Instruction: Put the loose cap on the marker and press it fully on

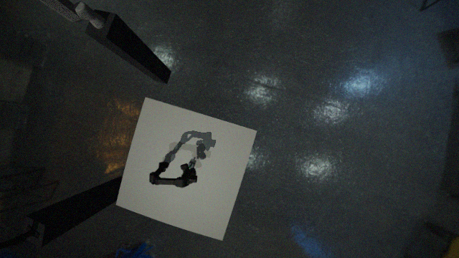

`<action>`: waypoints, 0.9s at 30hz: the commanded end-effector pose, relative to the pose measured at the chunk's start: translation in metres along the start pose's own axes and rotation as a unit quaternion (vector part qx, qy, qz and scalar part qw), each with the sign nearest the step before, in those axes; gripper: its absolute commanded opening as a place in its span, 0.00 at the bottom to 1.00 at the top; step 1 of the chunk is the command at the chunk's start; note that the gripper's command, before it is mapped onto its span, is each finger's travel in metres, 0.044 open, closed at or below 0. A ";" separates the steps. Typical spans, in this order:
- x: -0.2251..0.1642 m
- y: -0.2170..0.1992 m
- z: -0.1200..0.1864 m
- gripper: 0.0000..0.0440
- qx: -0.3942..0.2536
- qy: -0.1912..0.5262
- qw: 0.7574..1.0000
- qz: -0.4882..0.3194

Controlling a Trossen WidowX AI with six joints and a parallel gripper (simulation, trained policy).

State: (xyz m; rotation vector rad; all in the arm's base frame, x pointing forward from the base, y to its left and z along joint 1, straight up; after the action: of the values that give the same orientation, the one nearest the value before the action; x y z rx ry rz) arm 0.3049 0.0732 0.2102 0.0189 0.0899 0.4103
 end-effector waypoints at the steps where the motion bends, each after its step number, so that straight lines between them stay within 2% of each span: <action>1: -0.004 0.007 0.001 0.00 0.001 0.000 1.000 0.001; 16: -0.017 0.018 -0.004 0.00 -0.001 0.011 1.000 0.013; 27: -0.017 0.018 -0.022 0.00 -0.003 0.023 1.000 0.016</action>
State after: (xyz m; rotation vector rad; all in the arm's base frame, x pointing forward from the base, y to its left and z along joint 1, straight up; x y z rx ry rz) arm 0.2796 0.0835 0.1949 0.0130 0.1306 0.4456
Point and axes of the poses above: the point midway between the two fingers, 35 mm back from their tips, its own z axis back along the fingers, its own y axis across the jaws, x = y × z, the point moved 3 cm from there along z, back along the fingers, and after that the axes turned 10 degrees about -z, right-handed, at the moved point
